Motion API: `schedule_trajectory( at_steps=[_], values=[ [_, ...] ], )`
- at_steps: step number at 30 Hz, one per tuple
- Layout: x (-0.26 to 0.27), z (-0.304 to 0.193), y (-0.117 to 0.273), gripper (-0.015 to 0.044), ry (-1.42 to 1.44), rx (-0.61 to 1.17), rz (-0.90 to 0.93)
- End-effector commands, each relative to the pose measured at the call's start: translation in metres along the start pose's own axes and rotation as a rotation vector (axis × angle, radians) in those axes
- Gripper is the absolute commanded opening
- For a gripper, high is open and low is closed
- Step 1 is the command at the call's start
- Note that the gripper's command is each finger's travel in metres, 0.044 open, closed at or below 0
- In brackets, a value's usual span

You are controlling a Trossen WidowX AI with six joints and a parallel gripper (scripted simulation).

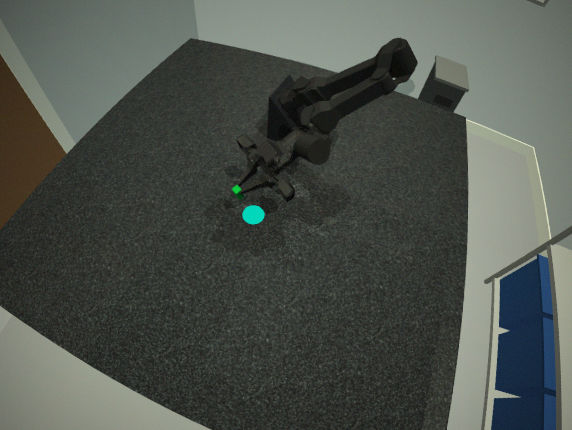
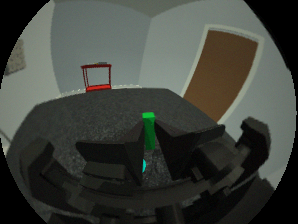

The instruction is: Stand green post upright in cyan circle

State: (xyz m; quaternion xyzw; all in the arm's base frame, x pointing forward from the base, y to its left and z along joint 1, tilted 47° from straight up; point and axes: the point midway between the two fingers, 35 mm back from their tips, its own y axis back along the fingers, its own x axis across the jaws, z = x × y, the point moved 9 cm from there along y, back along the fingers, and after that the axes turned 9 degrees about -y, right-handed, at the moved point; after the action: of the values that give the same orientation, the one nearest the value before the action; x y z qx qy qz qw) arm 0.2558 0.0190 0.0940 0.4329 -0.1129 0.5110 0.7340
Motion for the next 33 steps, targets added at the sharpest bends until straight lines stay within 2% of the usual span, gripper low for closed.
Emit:
schedule_trajectory(
  at_steps=[1, 33],
  values=[
    [-0.001, -0.001, 0.003, 0.0023, -0.016, -0.023, 0.007],
    [-0.006, -0.006, 0.032, 0.0023, -0.169, -0.191, 0.123]
  ],
)
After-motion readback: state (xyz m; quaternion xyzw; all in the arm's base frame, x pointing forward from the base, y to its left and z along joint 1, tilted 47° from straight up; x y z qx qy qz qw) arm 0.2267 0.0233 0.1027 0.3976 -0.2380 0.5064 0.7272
